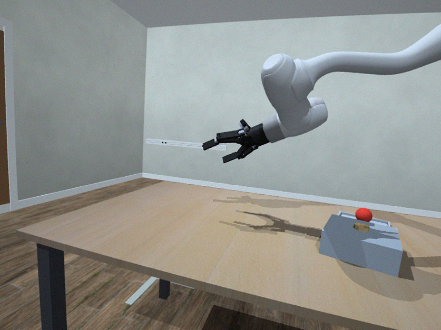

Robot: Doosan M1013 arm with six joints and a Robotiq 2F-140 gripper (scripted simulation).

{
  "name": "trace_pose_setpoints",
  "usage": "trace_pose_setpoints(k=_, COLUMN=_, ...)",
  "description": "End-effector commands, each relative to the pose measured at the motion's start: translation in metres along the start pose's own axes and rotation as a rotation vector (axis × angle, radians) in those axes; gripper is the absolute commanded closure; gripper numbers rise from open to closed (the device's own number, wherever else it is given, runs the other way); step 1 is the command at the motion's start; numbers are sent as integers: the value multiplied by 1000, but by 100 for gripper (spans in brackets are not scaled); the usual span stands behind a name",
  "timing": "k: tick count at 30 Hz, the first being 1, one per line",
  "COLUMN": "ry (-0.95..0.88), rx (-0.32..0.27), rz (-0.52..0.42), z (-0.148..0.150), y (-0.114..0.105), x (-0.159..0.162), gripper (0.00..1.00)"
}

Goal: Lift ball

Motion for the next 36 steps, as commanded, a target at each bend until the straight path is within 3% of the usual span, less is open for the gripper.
trace_pose_setpoints(k=1, ry=0, rx=-1, rz=1, z=-1, y=0, x=-1, gripper=0)
trace_pose_setpoints(k=19, ry=-18, rx=-1, rz=-8, z=2, y=-3, x=0, gripper=0)
trace_pose_setpoints(k=32, ry=-486, rx=-38, rz=-257, z=63, y=-77, x=29, gripper=0)
trace_pose_setpoints(k=34, ry=-486, rx=-38, rz=-257, z=63, y=-77, x=29, gripper=0)
trace_pose_setpoints(k=36, ry=-584, rx=-52, rz=-314, z=78, y=-95, x=37, gripper=0)
Point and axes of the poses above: the point where the finger pads meet when closed, its own y axis out along the fingers, its own z axis across the jaws, x = y × z, the point moved 7 cm from there along -y, back along the fingers, and after that the axes turned 4 degrees about y, right-handed, at the moved point
